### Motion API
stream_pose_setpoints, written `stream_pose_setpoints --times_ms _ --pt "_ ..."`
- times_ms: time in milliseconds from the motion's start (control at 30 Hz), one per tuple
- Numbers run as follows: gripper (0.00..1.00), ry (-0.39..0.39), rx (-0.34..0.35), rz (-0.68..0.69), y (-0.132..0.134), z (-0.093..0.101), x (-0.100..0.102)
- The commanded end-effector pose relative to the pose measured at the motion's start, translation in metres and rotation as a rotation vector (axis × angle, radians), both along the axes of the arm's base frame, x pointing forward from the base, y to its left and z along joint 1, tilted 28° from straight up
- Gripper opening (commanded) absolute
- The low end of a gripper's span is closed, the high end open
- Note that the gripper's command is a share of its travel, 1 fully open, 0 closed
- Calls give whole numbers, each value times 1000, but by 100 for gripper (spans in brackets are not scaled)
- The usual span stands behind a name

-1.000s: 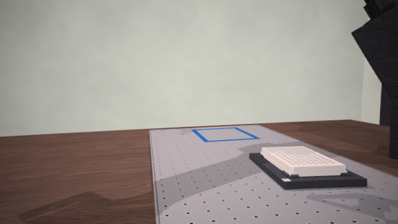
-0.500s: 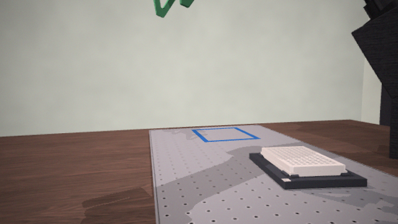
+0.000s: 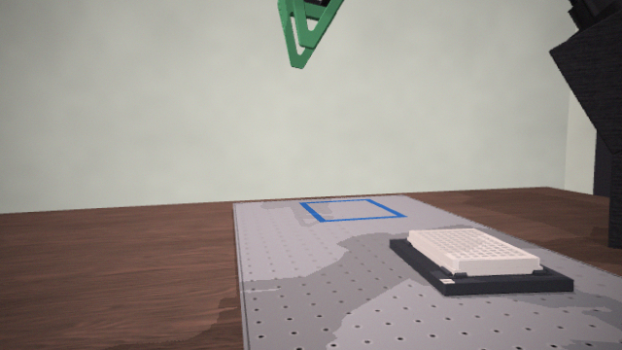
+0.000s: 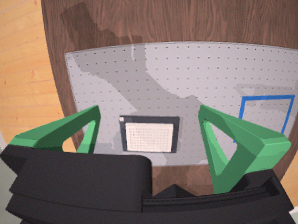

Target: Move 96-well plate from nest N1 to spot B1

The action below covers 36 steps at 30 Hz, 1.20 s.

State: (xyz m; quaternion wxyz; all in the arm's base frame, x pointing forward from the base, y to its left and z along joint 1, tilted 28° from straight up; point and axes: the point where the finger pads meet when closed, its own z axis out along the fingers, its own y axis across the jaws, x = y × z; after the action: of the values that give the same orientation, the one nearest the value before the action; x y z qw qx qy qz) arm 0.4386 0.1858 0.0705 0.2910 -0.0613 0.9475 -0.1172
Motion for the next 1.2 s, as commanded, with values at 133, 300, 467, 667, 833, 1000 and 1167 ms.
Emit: stream_pose_setpoints --times_ms 133,300,467,667,833,1000,1167 --pt "100 -35 149 -198 10 -26 -8" --pt "100 -42 215 -313 7 -45 -16" --pt "100 -54 293 -465 0 -68 -26" --pt "100 -68 369 -609 -3 -91 -39" --pt "100 -80 412 -707 -10 -104 -46" --pt "100 -98 481 -849 -14 -124 -61" --pt "100 -120 539 -981 -20 -141 -73"
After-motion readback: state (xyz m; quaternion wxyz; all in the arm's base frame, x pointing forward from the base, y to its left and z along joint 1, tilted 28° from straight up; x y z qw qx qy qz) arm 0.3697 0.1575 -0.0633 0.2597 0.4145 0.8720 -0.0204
